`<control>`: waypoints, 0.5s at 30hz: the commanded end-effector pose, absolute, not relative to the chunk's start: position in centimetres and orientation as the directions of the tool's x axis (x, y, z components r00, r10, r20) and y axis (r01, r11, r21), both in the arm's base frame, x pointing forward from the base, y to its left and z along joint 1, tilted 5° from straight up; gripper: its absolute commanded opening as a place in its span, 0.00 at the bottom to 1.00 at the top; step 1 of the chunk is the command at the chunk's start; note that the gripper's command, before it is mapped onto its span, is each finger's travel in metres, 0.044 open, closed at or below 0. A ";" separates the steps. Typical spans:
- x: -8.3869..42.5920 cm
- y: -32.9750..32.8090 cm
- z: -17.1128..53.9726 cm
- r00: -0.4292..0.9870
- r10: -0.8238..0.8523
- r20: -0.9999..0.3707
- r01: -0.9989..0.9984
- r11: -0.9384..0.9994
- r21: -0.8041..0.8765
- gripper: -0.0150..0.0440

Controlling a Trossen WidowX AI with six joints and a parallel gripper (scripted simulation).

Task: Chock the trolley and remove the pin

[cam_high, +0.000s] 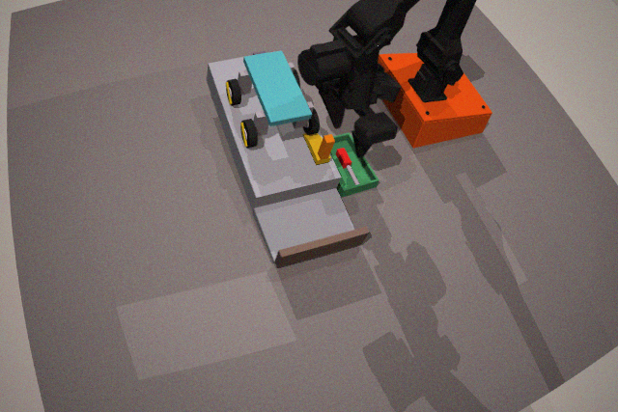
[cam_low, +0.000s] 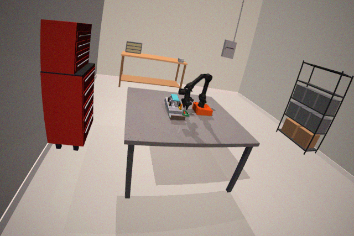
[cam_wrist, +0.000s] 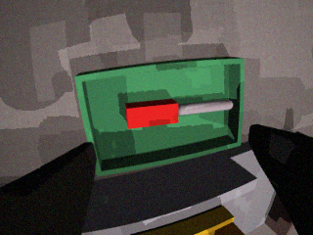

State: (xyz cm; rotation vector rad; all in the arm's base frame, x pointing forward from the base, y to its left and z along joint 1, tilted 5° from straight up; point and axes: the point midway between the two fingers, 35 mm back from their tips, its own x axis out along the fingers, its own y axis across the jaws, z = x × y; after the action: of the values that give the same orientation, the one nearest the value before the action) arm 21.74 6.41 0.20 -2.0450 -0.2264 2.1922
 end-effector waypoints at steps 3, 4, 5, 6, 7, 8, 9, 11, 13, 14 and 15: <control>21.9 6.3 2.1 -0.068 0.201 -0.977 0.009 -0.979 -0.202 1.00; 21.9 6.3 2.5 -0.068 0.201 -0.977 0.009 -0.979 -0.202 1.00; 22.0 6.3 3.0 -0.068 0.201 -0.977 0.009 -0.979 -0.202 1.00; 22.0 6.3 3.3 -0.068 0.201 -0.977 0.009 -0.979 -0.202 1.00; 22.0 6.3 3.6 -0.068 0.201 -0.977 0.009 -0.979 -0.202 1.00; 22.0 6.3 3.9 -0.068 0.201 -0.977 0.009 -0.979 -0.202 1.00; 22.1 6.3 4.3 -0.068 0.201 -0.977 0.009 -0.979 -0.202 1.00; 22.1 6.3 4.8 -0.068 0.200 -0.977 0.009 -0.979 -0.202 1.00; 22.2 6.2 5.4 -0.068 0.200 -0.977 0.009 -0.979 -0.202 1.00; 22.2 6.2 5.7 -0.068 0.200 -0.977 0.009 -0.979 -0.202 1.00; 22.2 6.2 5.9 -0.068 0.200 -0.977 0.009 -0.979 -0.201 1.00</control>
State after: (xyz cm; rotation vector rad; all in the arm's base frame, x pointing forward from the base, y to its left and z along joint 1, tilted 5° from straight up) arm 22.14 6.28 4.86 -2.0477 -0.2280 2.1894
